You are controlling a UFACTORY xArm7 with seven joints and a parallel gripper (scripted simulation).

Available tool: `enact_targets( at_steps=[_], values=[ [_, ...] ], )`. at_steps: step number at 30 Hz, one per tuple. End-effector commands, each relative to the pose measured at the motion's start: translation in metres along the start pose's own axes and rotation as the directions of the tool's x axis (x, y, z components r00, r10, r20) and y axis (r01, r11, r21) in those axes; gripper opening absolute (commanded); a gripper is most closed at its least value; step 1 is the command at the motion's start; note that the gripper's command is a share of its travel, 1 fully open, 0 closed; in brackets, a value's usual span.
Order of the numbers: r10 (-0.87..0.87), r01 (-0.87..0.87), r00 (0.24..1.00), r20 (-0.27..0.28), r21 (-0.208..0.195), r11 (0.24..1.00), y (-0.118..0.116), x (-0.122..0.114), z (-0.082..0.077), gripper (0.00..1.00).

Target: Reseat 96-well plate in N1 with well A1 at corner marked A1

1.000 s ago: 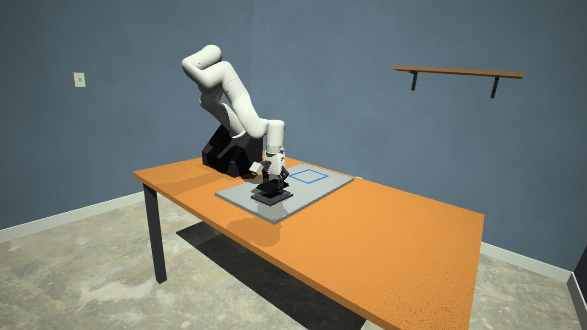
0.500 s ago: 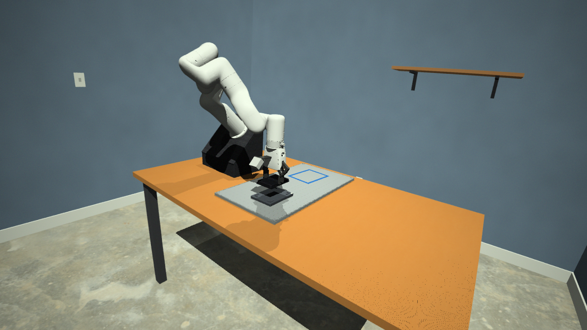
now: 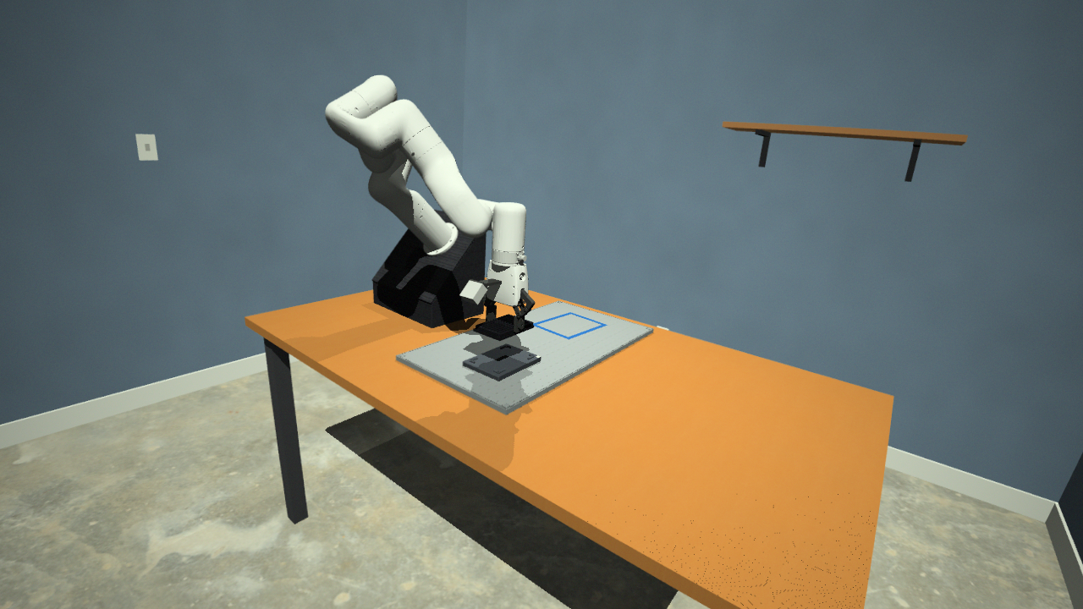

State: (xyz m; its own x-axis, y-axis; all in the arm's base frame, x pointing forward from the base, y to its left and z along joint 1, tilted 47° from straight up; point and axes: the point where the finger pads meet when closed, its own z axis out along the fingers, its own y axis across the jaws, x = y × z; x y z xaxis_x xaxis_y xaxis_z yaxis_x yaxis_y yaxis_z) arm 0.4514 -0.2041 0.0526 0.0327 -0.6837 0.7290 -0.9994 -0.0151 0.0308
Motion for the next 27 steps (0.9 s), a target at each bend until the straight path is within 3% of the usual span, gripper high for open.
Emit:
enact_targets(
  at_steps=[1,10,13,27],
  values=[
    [-0.001,0.001,1.000,0.001,0.003,1.000,-0.001,-0.001,-0.002,0.00],
    [-0.001,0.001,1.000,0.001,0.003,1.000,-0.001,0.000,-0.003,0.00],
    [0.092,-0.092,0.996,0.001,0.003,0.996,0.000,-0.010,-0.002,0.00],
    [0.093,-0.093,0.996,0.001,0.003,0.996,0.004,-0.050,-0.001,0.00]
  ],
)
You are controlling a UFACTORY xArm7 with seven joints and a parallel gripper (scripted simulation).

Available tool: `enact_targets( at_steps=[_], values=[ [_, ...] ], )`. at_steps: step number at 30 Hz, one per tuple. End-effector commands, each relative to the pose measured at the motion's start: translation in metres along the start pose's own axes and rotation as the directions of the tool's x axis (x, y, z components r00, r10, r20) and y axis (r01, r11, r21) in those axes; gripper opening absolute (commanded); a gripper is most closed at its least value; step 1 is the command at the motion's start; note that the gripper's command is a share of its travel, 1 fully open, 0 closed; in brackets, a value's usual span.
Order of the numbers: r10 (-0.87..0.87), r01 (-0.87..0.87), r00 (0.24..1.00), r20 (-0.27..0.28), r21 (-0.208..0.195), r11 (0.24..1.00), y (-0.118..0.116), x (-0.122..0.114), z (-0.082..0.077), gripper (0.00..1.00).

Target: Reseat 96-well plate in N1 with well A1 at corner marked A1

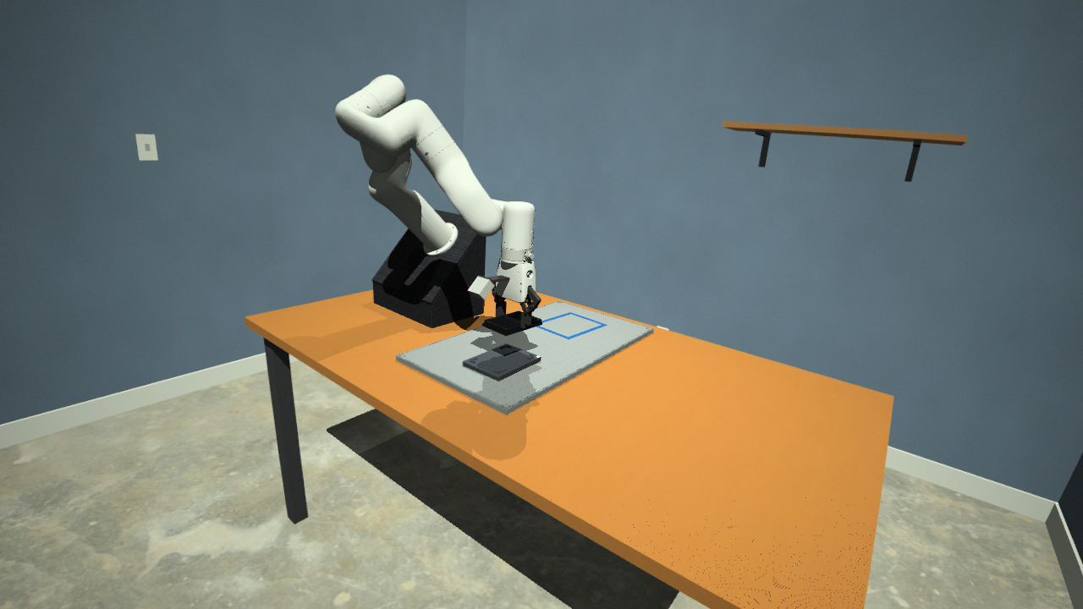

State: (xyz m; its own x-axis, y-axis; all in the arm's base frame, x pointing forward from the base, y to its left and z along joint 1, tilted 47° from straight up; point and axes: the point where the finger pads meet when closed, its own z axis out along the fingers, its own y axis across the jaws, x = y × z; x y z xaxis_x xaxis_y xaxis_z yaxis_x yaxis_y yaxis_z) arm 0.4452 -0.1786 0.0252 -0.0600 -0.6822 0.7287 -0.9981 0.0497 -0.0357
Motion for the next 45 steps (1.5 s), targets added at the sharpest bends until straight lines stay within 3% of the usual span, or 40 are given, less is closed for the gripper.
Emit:
enact_targets(
  at_steps=[1,45],
  values=[
    [0.000,0.000,1.000,0.001,0.005,1.000,0.001,-0.016,-0.001,0.00],
    [0.000,0.000,1.000,0.002,0.004,1.000,0.027,-0.140,0.003,0.00]
  ],
)
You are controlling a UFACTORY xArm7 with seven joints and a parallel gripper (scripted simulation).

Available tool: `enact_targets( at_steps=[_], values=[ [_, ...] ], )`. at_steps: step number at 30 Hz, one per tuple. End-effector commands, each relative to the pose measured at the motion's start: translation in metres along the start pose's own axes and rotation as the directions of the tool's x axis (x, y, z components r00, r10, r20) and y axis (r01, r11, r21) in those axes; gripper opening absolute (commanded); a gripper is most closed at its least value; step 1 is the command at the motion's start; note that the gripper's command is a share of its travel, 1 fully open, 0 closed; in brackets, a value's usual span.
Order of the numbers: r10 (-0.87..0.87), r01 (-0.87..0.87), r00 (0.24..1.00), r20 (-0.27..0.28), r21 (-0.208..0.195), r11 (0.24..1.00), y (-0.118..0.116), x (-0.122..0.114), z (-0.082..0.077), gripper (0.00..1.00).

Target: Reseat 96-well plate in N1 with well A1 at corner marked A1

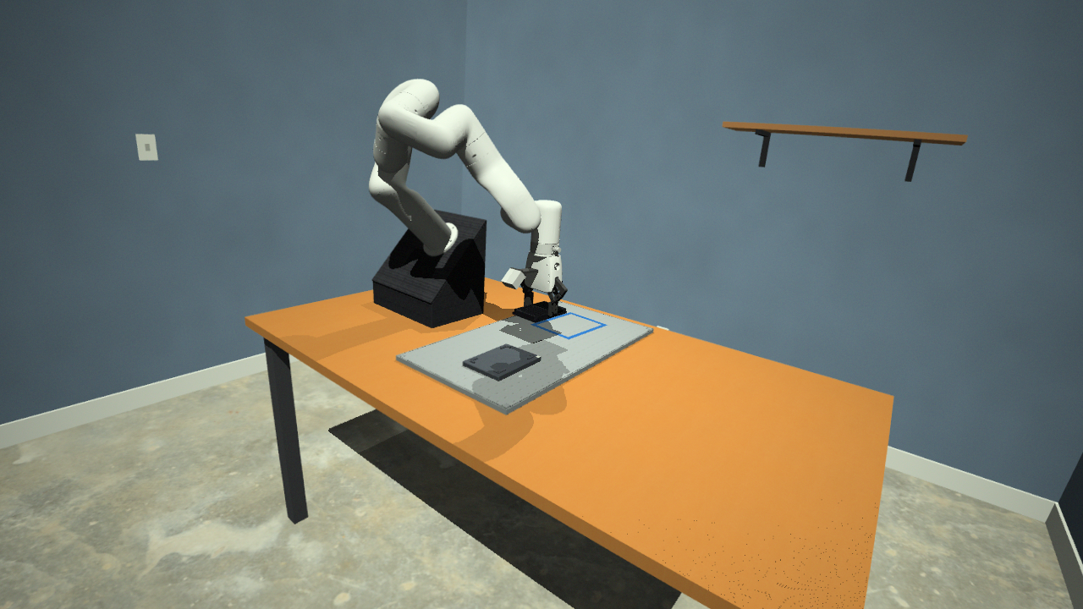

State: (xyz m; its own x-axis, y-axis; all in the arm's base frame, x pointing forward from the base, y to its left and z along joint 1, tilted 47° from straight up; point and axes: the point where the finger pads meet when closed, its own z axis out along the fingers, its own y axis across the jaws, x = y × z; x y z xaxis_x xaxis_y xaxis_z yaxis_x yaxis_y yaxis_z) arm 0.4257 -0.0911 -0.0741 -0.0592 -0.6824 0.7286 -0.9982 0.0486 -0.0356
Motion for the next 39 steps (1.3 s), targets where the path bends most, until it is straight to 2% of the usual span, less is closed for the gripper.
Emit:
enact_targets(
  at_steps=[1,39],
  values=[
    [0.001,-0.001,1.000,0.002,0.004,1.000,0.000,-0.012,-0.001,0.00],
    [0.001,-0.001,1.000,0.003,0.003,1.000,0.023,-0.124,0.003,0.00]
  ],
)
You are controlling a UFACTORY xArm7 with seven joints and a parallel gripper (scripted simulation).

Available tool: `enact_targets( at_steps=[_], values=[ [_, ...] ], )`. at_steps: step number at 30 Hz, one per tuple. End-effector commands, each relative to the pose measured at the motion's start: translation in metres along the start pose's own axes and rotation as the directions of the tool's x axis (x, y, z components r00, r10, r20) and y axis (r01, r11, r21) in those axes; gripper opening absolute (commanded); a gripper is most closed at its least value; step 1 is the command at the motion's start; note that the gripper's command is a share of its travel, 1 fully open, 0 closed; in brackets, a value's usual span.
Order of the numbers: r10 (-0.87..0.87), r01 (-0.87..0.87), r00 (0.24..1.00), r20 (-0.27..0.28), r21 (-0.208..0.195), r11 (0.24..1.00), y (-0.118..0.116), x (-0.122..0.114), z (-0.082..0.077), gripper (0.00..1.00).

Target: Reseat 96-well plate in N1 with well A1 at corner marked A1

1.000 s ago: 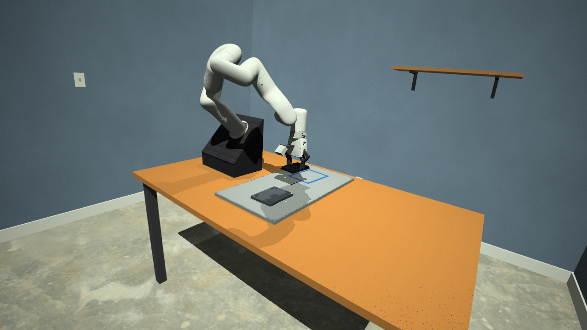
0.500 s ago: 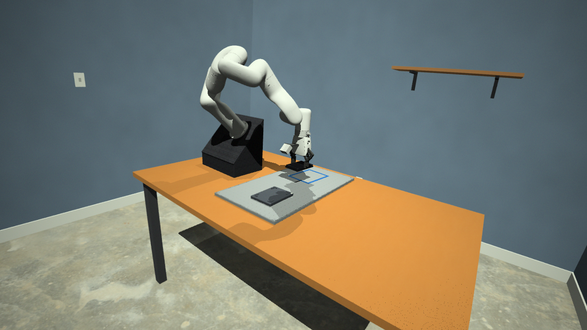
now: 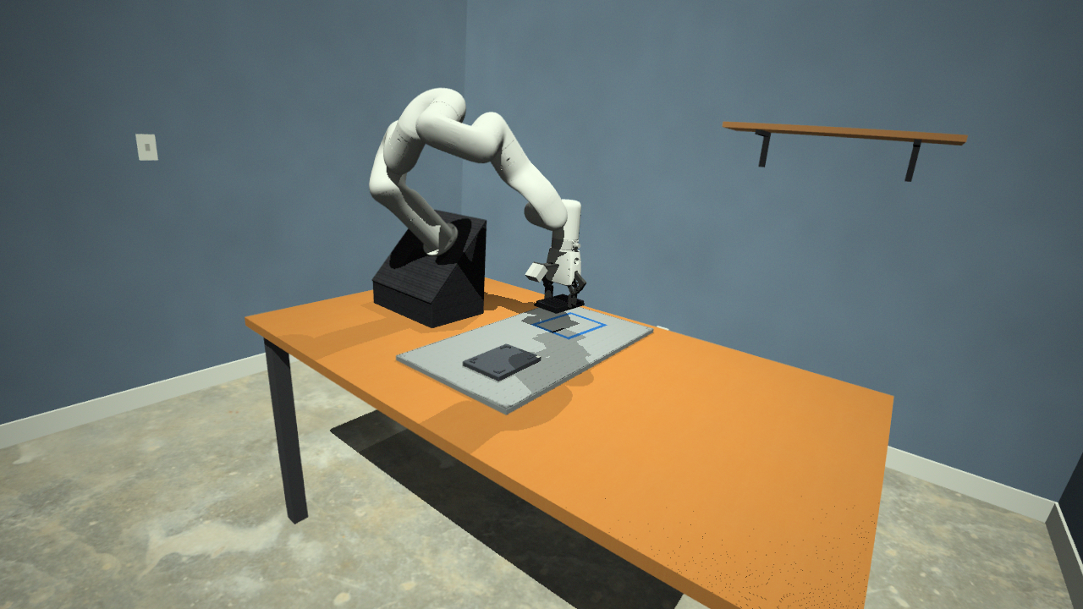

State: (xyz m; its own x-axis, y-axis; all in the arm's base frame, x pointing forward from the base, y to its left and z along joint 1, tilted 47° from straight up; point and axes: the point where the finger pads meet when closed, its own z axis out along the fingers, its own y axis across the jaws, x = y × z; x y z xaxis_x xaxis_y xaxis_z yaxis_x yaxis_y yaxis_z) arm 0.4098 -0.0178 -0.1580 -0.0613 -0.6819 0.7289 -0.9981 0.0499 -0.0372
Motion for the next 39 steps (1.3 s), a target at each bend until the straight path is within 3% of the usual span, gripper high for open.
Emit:
enact_targets(
  at_steps=[1,22,39],
  values=[
    [-0.001,0.001,1.000,0.003,0.003,1.000,0.002,-0.017,-0.001,0.00],
    [-0.001,0.001,1.000,0.004,0.003,1.000,0.015,-0.078,0.001,0.00],
    [-0.001,0.001,1.000,0.003,0.003,1.000,0.015,-0.078,0.001,0.00]
  ],
)
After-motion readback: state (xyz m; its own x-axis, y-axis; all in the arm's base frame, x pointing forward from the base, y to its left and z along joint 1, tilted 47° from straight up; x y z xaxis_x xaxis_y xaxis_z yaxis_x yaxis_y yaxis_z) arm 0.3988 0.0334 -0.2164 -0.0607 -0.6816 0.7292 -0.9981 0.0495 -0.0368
